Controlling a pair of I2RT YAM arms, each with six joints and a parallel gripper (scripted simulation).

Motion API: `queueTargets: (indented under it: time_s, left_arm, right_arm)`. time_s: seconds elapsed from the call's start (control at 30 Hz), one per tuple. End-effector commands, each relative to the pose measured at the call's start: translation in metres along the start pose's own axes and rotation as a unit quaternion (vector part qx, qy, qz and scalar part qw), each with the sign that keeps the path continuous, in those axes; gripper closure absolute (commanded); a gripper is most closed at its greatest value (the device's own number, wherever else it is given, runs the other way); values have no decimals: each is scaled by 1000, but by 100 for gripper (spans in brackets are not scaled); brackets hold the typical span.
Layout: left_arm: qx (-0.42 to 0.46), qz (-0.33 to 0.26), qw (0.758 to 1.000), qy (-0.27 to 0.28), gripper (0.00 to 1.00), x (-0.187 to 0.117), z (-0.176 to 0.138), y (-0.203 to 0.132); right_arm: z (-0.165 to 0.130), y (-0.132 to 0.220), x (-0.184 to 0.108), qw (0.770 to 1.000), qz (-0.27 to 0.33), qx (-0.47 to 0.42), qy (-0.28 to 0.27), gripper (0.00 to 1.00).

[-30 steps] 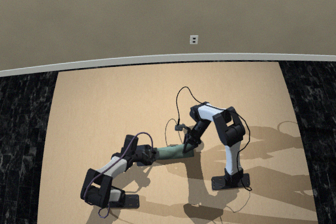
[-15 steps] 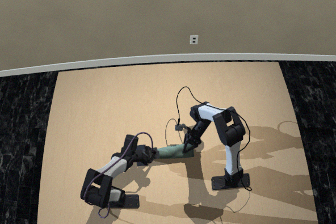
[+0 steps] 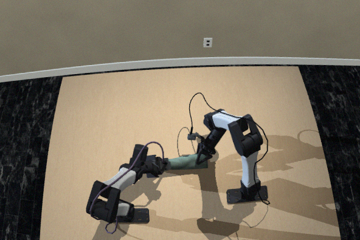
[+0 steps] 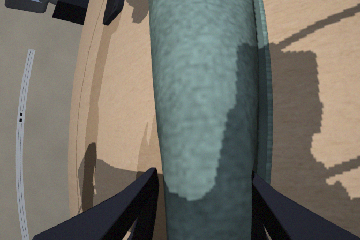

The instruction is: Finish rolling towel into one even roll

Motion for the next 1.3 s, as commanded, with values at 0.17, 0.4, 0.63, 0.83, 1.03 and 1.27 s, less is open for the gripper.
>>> queueTargets:
  time_s: [0.17, 0.4, 0.63, 0.83, 1.03, 1.27]
  left_arm:
    - [0, 2, 1000, 1, 62, 2, 1, 1]
    - [0, 2, 1000, 1, 62, 2, 1, 1]
    - [0, 2, 1000, 1, 62, 2, 1, 1]
    - [0, 2, 1000, 1, 62, 2, 1, 1]
    - [0, 2, 1000, 1, 62, 2, 1, 1]
    - [-6, -4, 1000, 2, 62, 1, 1, 2]
  right_arm:
    - [4, 2, -5, 1000, 2, -1, -9, 38]
    - [6, 6, -8, 1000, 2, -1, -9, 15]
    - [6, 6, -27, 1000, 2, -1, -9, 15]
    - [6, 6, -55, 1000, 2, -1, -9, 15]
    - [5, 6, -78, 1000, 2, -1, -9, 15]
    - [5, 6, -78, 1000, 2, -1, -9, 15]
Point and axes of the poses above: on each arm, the point where the finger pads meet when closed, its own x axis out along the fingers, its own y axis across the jaws, z = x × y, the point moved 6 cm from there along -x, back along the fingers, and after that the axes turned 5 degrees about -x, right-handed, at the moved point
